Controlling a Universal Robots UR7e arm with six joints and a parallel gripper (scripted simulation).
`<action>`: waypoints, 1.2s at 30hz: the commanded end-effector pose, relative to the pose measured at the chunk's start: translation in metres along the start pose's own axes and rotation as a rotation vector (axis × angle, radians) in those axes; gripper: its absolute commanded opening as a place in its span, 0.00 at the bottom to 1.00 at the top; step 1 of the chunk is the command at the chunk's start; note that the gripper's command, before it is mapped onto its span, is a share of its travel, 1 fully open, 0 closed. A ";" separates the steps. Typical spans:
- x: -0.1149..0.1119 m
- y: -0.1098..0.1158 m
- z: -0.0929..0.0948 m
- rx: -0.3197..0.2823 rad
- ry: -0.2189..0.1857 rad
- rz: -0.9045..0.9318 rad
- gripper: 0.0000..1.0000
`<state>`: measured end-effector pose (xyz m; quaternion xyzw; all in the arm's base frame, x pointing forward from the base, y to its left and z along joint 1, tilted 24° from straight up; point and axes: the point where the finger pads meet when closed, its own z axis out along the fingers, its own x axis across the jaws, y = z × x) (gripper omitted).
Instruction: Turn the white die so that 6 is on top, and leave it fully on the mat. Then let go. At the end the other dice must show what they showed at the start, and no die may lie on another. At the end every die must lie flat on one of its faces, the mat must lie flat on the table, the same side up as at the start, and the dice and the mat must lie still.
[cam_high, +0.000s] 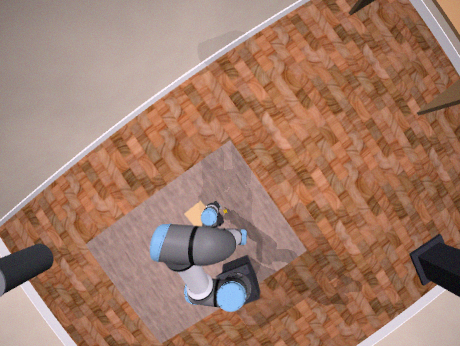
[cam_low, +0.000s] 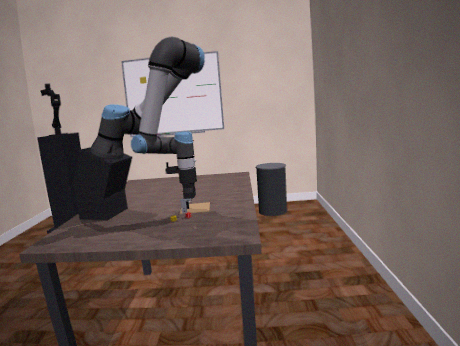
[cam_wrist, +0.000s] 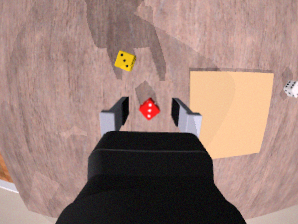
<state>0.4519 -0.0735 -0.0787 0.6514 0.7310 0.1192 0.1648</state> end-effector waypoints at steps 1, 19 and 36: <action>0.000 0.000 0.000 -0.001 -0.001 0.000 1.00; 0.019 -0.003 0.000 -0.001 -0.001 0.000 1.00; 0.083 -0.014 0.000 -0.001 -0.001 0.000 1.00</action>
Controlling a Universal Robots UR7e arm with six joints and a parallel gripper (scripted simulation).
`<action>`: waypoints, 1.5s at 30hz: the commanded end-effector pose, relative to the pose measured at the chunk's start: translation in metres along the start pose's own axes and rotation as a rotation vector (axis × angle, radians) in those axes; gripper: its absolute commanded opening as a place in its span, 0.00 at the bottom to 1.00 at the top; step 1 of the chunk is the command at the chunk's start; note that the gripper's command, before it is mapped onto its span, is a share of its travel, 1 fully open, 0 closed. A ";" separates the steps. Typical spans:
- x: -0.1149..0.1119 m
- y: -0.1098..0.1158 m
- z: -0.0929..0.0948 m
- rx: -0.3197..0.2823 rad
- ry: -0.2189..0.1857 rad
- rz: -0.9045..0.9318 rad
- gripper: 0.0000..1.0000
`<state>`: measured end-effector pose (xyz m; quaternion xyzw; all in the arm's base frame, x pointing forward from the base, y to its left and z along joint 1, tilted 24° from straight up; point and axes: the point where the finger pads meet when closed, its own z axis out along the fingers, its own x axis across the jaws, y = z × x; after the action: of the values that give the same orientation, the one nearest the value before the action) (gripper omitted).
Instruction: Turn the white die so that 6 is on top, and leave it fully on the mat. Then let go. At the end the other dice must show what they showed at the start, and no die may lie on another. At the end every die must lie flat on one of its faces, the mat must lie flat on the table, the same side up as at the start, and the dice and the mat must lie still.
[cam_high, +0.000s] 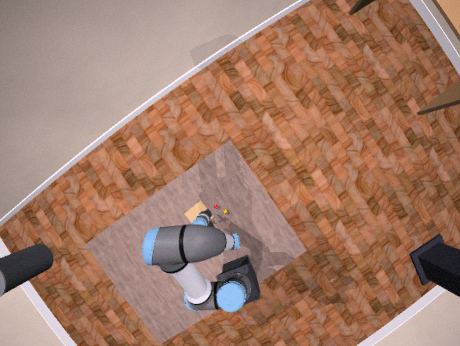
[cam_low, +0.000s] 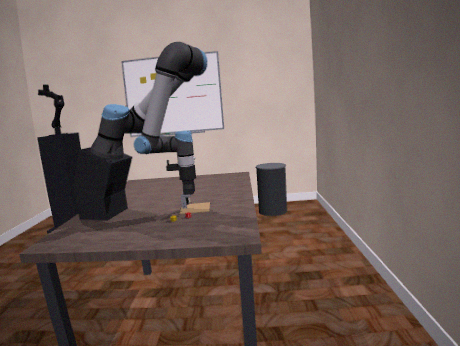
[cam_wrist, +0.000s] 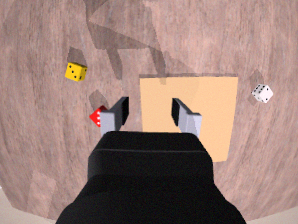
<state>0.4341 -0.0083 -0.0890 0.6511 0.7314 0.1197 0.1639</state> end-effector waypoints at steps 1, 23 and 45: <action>0.016 -0.002 0.000 -0.002 -0.003 0.000 1.00; 0.115 -0.019 0.000 -0.002 -0.003 0.000 1.00; 0.167 -0.028 0.000 -0.002 -0.003 0.000 1.00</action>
<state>0.3932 0.1484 -0.1139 0.6511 0.7312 0.1193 0.1648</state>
